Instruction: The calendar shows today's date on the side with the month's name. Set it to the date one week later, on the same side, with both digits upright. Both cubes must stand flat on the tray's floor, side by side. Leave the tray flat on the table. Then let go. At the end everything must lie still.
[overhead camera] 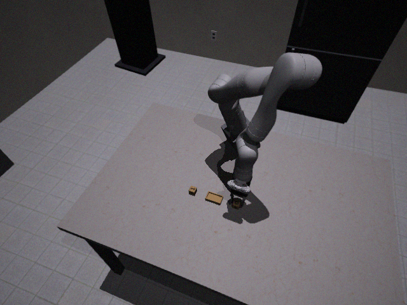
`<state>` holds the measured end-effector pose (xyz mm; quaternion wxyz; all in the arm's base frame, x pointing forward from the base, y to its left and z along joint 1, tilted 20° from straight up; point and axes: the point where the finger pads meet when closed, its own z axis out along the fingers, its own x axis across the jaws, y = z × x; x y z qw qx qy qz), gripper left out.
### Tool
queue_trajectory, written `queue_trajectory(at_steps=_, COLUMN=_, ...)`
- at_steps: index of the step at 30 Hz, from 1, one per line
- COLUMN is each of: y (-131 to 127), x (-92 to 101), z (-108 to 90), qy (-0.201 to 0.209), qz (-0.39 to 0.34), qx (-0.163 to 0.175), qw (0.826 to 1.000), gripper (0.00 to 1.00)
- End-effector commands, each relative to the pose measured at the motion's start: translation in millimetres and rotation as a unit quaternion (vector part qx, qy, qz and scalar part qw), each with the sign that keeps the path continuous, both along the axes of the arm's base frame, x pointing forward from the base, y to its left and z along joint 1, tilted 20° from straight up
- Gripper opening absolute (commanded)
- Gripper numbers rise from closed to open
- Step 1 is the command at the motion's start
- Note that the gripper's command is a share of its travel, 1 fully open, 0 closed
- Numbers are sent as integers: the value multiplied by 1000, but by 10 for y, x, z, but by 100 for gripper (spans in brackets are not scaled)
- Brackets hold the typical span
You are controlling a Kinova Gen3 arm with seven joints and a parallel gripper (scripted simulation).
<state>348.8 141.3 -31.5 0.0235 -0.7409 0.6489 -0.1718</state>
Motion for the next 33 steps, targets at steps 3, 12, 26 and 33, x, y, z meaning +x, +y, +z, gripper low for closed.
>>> queue_trajectory(at_steps=3, y=-42, x=18, z=-81, qy=1, qz=0, qx=-4, qw=1000, gripper=87)
queue_trajectory(at_steps=12, y=-65, x=50, z=-188, qy=1, qz=0, qx=-4, qw=1000, gripper=87)
queue_trajectory(at_steps=26, y=-67, x=54, z=-201, qy=1, qz=0, qx=-4, qw=1000, gripper=87)
queue_trajectory(at_steps=33, y=-67, x=54, z=-201, qy=1, qz=0, qx=-4, qw=1000, gripper=87)
